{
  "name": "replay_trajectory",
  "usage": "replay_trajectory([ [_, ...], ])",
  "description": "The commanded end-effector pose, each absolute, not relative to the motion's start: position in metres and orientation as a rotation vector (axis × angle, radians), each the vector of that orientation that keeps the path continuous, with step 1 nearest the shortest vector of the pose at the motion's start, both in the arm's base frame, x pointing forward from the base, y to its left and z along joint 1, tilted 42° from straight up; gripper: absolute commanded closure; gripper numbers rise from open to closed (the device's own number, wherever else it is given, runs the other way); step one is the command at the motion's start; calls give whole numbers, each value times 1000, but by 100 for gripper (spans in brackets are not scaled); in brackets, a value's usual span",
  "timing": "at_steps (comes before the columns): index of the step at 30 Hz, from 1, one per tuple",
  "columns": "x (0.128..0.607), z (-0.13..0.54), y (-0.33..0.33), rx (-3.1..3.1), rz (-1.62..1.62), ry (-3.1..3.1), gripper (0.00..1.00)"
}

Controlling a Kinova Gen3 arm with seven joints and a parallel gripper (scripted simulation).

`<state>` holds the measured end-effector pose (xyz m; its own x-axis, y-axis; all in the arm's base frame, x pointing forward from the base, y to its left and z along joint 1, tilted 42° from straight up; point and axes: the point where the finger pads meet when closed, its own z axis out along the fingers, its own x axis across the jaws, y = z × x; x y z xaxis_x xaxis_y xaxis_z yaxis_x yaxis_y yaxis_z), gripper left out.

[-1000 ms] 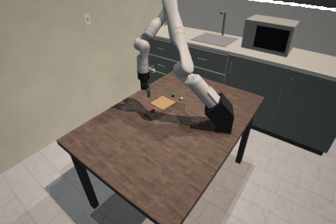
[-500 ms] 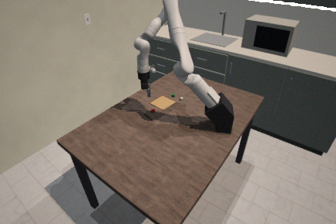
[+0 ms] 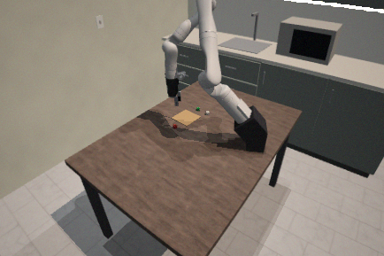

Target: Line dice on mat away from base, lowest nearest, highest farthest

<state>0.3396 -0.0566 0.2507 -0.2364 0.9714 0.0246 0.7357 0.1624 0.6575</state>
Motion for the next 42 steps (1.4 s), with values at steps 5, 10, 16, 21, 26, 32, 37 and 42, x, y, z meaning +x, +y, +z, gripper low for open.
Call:
replay_trajectory([
  [5, 332, 237, -99, 1910, 888, 1839, 0],
  [10, 319, 215, -136, 2165, 956, 1631, 0],
  [16, 303, 192, -165, 2379, 1016, 1418, 0],
  [21, 285, 166, -189, 2579, 1077, 1180, 0],
  [26, 266, 142, -204, 2731, 1112, 976, 0],
  [32, 256, 128, -213, 2803, 1134, 849, 0],
  [37, 255, 128, -212, 2803, 1133, 851, 0],
  [42, 256, 128, -212, 2803, 1133, 854, 0],
])
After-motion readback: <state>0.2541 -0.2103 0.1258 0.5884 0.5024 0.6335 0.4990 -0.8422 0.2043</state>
